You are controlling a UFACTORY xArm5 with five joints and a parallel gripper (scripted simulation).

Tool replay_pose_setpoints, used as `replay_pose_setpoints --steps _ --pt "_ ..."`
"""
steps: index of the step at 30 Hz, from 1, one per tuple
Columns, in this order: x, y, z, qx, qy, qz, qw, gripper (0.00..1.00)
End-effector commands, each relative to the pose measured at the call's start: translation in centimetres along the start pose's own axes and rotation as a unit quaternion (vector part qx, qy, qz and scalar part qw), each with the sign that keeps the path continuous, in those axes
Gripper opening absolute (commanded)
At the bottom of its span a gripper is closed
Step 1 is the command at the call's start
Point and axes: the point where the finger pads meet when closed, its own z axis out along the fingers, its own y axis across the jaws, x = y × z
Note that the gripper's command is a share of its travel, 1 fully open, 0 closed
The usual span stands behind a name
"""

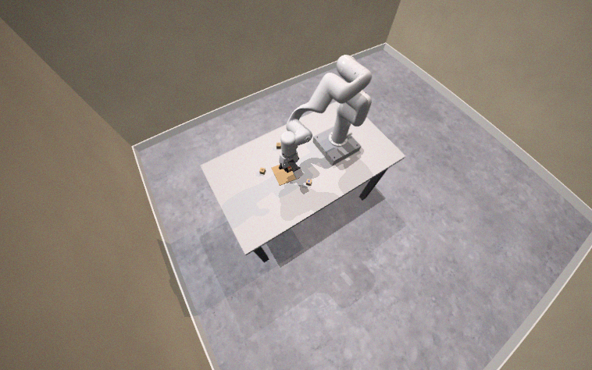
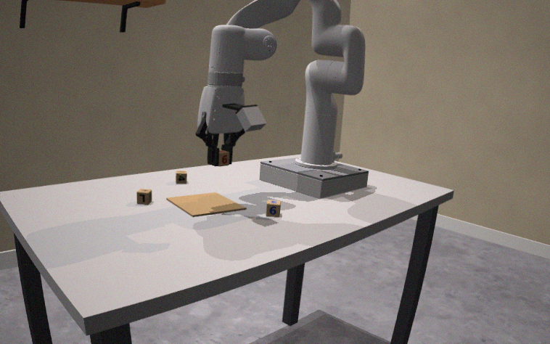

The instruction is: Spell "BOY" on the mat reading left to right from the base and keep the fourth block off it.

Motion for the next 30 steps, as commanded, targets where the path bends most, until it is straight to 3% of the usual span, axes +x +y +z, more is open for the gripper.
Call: replay_pose_setpoints --steps 1,16,30 --pt "0.1 0.0 -0.1 -0.003 0.000 -0.008 1.000 0.27" --pt "0.1 0.0 0.4 -0.002 0.000 -0.010 1.000 0.27" --pt "0.2 0.0 5.6 -0.002 0.000 -0.012 1.000 0.27"
